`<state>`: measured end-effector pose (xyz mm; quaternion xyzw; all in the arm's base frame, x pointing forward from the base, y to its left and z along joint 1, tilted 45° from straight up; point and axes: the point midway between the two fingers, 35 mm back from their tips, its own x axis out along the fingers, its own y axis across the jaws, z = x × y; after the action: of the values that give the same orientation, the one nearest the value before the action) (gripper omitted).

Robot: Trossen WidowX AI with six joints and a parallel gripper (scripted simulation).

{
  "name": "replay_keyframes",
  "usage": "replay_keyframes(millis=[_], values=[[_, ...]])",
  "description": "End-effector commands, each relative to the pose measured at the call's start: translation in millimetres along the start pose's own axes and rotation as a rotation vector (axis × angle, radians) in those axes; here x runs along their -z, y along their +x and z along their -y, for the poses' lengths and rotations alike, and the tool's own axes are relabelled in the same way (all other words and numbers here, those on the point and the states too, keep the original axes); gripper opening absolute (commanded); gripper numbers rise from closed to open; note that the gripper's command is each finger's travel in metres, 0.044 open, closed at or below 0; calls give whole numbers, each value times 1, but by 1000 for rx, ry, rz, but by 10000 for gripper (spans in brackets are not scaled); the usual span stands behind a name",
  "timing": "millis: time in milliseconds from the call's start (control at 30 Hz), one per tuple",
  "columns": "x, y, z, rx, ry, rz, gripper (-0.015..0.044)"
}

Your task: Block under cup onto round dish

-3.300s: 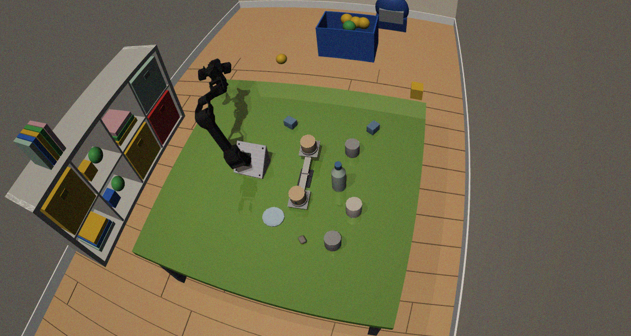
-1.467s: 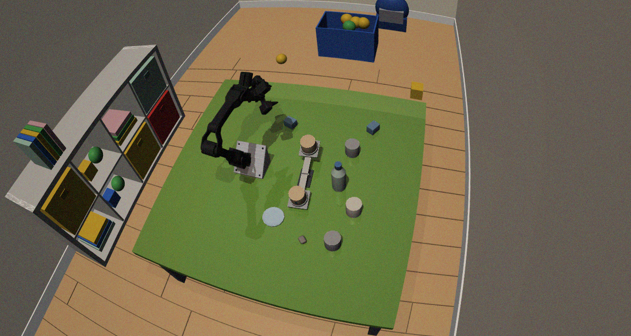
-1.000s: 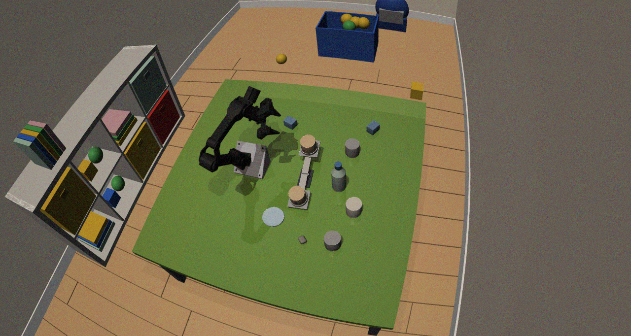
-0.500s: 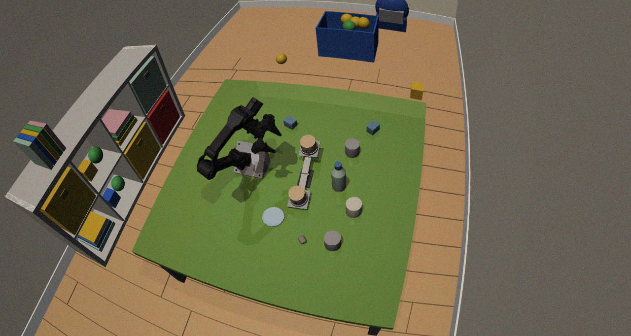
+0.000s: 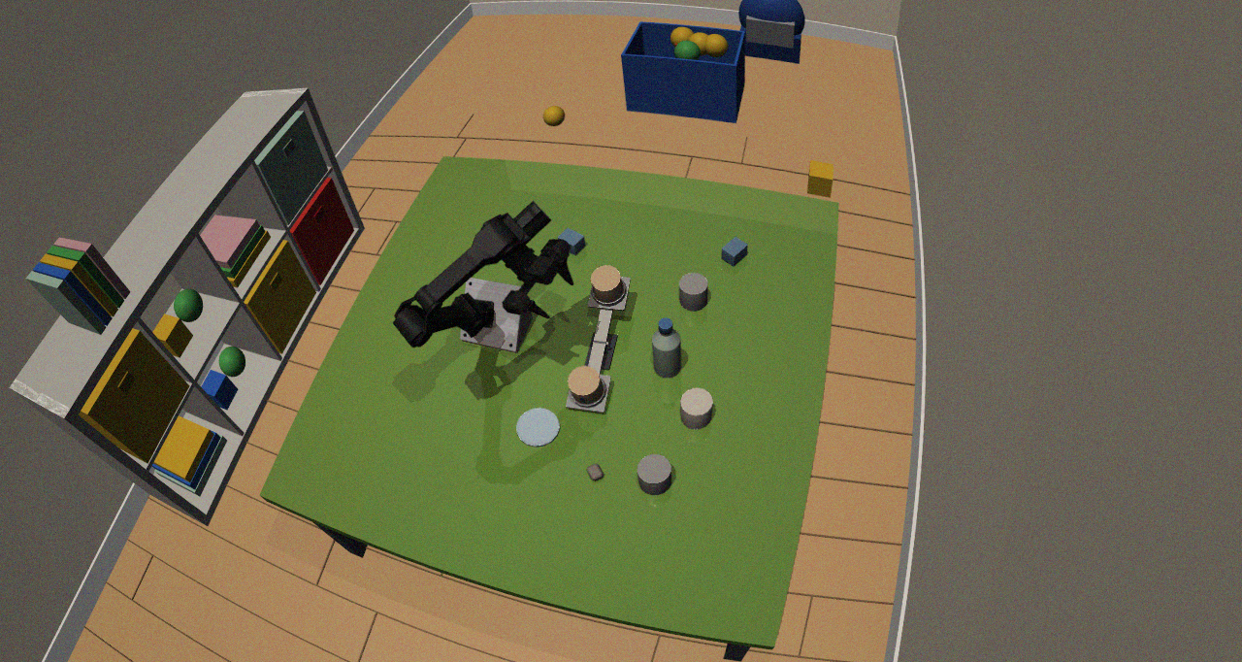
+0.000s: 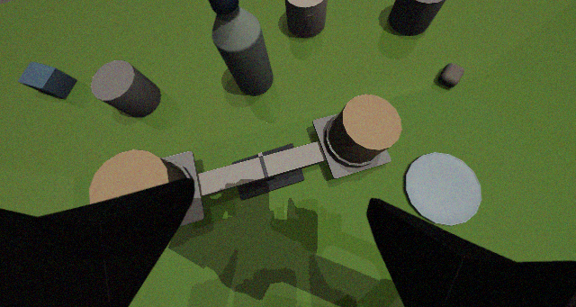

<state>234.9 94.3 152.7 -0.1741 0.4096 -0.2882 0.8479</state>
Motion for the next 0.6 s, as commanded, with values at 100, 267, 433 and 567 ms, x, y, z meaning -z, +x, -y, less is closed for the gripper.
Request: replay_keyframes(millis=[100, 267, 433, 567], values=[[-16, 20, 9, 69, 207, -92, 440], [-27, 36, 18, 123, 357, -150, 440], [-36, 52, 28, 176, 501, -202, 440], [-43, 65, 36, 217, 612, -239, 440]])
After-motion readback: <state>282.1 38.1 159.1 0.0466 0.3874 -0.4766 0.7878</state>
